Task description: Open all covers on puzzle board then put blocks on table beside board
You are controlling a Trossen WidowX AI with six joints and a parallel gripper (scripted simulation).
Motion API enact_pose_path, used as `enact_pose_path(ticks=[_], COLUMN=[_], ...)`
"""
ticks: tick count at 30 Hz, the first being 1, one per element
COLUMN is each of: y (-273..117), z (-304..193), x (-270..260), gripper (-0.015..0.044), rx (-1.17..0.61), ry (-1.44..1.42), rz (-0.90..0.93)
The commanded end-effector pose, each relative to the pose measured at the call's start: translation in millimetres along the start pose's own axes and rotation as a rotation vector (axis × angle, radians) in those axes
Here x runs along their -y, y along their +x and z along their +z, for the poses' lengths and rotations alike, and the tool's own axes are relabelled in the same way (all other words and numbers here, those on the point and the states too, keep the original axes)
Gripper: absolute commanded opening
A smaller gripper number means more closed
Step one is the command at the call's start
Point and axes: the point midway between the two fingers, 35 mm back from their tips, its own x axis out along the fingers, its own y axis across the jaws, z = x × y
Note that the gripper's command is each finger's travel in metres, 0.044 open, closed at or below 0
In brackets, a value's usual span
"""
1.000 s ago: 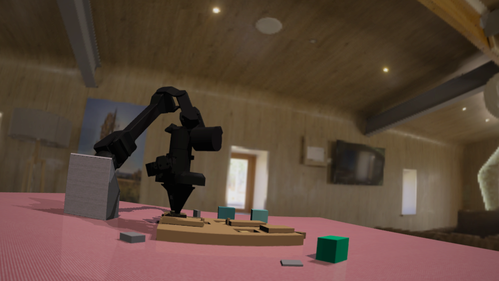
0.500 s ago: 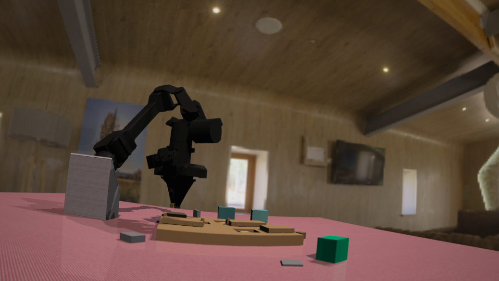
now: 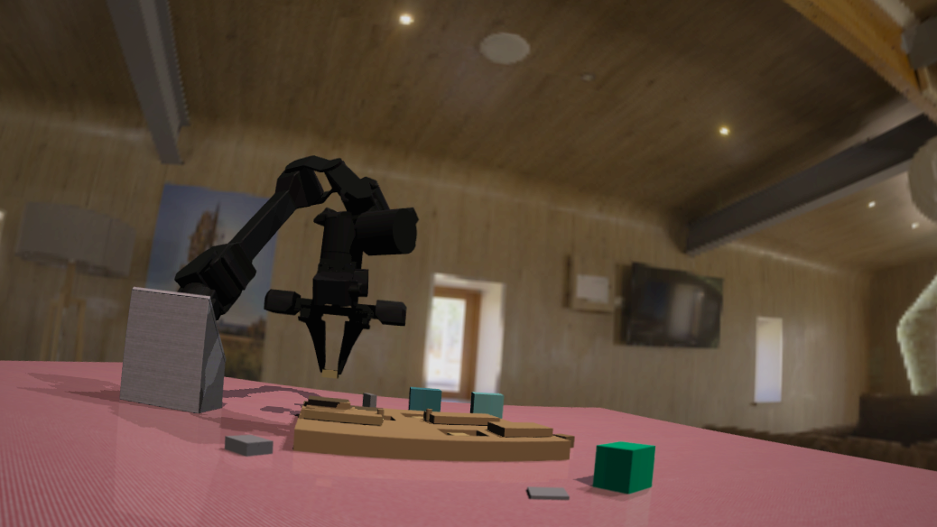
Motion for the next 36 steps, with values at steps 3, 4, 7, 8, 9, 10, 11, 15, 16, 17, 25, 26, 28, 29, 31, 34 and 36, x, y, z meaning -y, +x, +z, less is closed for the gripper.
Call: enact_pose_path(ticks=[3,4,7,8,9,10,11,15,16,17,25,26,28,29,31,34,36], y=[-15,-16,-21,-23,-24,-25,-26,-31,-32,-33,-37,-37,-37,-37,-37,-38,-38], z=[0,0,0,0,0,0,0,0,0,0,-1,-2,-7,-10,-15,-24,-30], x=[0,0,0,0,0,0,0,0,1,1,1,0,-3,-5,-8,-12,-15], gripper=[0.0080,0.0080,0.0080,0.0080,0.0080,0.0080,0.0080,0.0080,0.0080,0.0080,0.0080,0.0080,0.0080,0.0080,0.0080,0.0080,0.0080], rx=[0.004,0.004,0.003,0.002,0.002,0.002,0.001,0.000,0.000,-0.001,-0.002,-0.001,0.001,0.002,0.005,0.009,0.011], ry=[-0.816,-0.911,-1.197,-1.274,-1.340,-1.407,-1.474,-1.741,-1.808,-1.875,-2.101,-2.101,-2.100,-2.099,-2.098,-2.097,-2.097], rz=[-0.006,-0.006,-0.006,-0.007,-0.007,-0.007,-0.007,-0.007,-0.007,-0.007,-0.007,-0.009,-0.014,-0.016,-0.021,-0.027,-0.030])
